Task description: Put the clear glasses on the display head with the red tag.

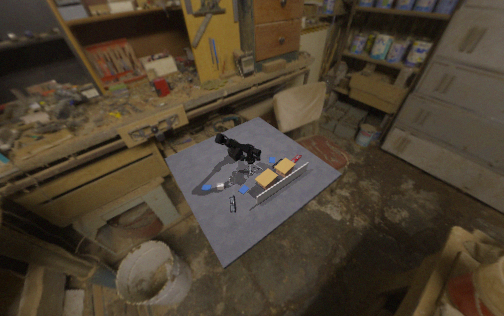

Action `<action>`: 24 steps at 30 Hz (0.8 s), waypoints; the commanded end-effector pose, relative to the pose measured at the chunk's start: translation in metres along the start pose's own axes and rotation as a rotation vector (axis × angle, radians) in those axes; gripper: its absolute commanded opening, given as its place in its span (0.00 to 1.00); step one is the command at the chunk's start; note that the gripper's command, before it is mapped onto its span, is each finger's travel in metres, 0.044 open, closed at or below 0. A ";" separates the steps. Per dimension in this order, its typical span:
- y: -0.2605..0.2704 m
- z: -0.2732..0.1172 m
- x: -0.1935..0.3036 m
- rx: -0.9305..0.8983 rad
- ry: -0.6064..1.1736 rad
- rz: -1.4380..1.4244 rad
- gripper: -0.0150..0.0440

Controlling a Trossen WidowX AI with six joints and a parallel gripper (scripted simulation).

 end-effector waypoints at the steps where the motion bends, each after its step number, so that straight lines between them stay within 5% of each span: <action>1: -0.001 0.008 0.002 0.008 0.001 -0.011 0.46; 24: -0.005 0.033 0.003 0.012 -0.001 -0.010 0.46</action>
Point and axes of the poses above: the point midway between the two fingers, 35 mm back from their tips, its own z axis out along the fingers, its own y axis across the jaws, x = y × z, the point moved 4 cm from there along -z, back along the fingers, and after that the axes turned 10 degrees about -z, right-handed, at the moved point
